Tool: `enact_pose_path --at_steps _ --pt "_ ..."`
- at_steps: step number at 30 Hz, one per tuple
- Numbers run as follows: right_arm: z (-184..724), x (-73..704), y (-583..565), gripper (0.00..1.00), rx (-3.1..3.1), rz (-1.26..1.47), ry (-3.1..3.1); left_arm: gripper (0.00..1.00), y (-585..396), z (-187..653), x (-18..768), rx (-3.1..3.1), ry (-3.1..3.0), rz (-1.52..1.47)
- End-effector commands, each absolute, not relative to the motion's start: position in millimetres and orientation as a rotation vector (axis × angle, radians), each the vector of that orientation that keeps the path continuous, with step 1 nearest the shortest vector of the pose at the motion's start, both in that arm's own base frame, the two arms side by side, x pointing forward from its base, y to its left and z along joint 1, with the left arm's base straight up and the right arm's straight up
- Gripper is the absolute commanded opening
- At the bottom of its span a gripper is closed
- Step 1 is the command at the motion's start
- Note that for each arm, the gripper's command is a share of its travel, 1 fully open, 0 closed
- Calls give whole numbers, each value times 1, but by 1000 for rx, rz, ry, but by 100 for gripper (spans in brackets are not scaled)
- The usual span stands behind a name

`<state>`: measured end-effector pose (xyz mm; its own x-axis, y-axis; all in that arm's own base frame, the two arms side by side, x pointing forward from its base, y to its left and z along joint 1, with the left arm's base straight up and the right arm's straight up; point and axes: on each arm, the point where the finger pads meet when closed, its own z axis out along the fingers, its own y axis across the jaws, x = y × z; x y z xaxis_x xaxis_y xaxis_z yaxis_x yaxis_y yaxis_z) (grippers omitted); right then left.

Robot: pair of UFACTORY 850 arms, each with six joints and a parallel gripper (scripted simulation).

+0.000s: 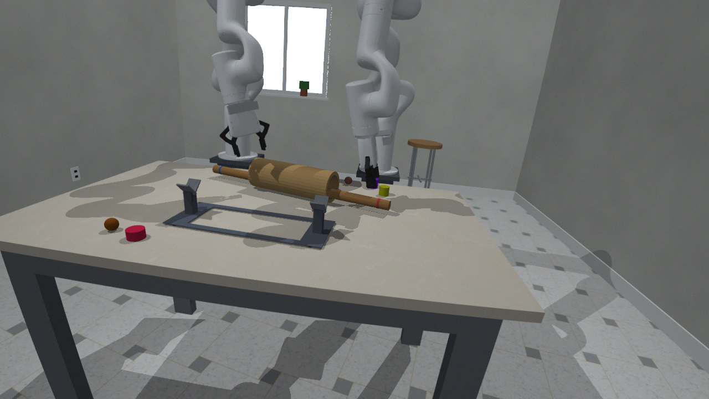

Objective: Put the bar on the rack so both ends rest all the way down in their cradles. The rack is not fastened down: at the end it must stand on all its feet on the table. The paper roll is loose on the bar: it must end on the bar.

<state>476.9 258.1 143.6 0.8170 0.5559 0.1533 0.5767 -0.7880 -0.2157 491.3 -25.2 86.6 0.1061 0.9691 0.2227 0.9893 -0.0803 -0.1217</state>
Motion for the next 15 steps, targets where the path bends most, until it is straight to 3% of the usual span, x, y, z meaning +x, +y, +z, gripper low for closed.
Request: enact_pose_path --at_steps 1,15 --pt "142 463 244 95 -2755 -110 -1057 95 -33 86 496 -2212 -1917 -60" --pt "135 423 204 95 -2659 -60 -1553 95 -58 82 520 -2408 -1879 10"
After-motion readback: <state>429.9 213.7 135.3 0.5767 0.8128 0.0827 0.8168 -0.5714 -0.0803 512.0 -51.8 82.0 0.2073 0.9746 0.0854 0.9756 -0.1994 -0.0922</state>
